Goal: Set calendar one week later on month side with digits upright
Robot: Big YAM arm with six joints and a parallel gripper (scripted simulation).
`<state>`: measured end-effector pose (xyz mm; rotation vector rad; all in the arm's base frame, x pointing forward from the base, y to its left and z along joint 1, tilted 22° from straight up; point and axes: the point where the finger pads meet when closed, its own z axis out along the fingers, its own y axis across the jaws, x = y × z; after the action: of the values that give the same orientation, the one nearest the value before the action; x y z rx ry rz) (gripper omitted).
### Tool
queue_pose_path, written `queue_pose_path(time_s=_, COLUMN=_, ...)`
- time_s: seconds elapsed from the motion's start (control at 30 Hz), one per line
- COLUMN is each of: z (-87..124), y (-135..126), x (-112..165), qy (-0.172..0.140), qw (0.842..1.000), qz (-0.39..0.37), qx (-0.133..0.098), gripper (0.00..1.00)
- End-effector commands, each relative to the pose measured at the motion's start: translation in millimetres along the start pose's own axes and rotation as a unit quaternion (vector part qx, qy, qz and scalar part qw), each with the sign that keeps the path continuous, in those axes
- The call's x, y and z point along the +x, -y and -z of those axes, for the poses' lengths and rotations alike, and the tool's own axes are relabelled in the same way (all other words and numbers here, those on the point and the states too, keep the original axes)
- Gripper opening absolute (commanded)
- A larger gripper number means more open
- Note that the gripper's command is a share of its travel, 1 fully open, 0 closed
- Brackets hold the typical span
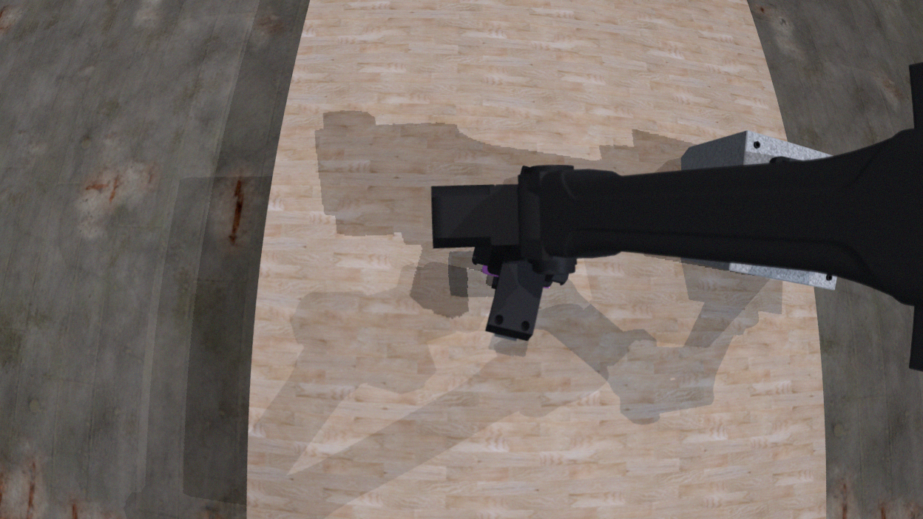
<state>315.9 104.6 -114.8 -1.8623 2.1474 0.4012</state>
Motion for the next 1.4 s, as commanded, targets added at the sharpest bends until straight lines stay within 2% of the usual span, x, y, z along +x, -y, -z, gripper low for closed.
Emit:
queue_pose_path(time_s=0.0, z=10.3, y=12.5, x=-4.0, qy=0.004, qw=1.000, qz=0.008, qx=0.015, gripper=0.26)
queue_pose_path(time_s=0.13, z=7.9, y=9.1, x=0.5, qy=0.002, qw=1.000, qz=0.003, qx=0.008, gripper=0.26)
queue_pose_path(time_s=0.3, z=11.7, y=11.5, x=-4.3, qy=0.004, qw=1.000, qz=0.010, qx=0.014, gripper=0.26)
queue_pose_path(time_s=0.47, z=10.5, y=8.3, x=0.7, qy=0.002, qw=1.000, qz=0.003, qx=0.007, gripper=0.26)
queue_pose_path(time_s=0.57, z=14.6, y=11.1, x=-3.2, qy=0.004, qw=1.000, qz=0.008, qx=0.014, gripper=0.26)
queue_pose_path(time_s=0.7, z=12.2, y=7.7, x=0.5, qy=0.002, qw=1.000, qz=0.003, qx=0.007, gripper=0.26)
queue_pose_path(time_s=1.37, z=15.3, y=8.8, x=-1.2, qy=0.003, qw=1.000, qz=0.006, qx=0.010, gripper=0.26)
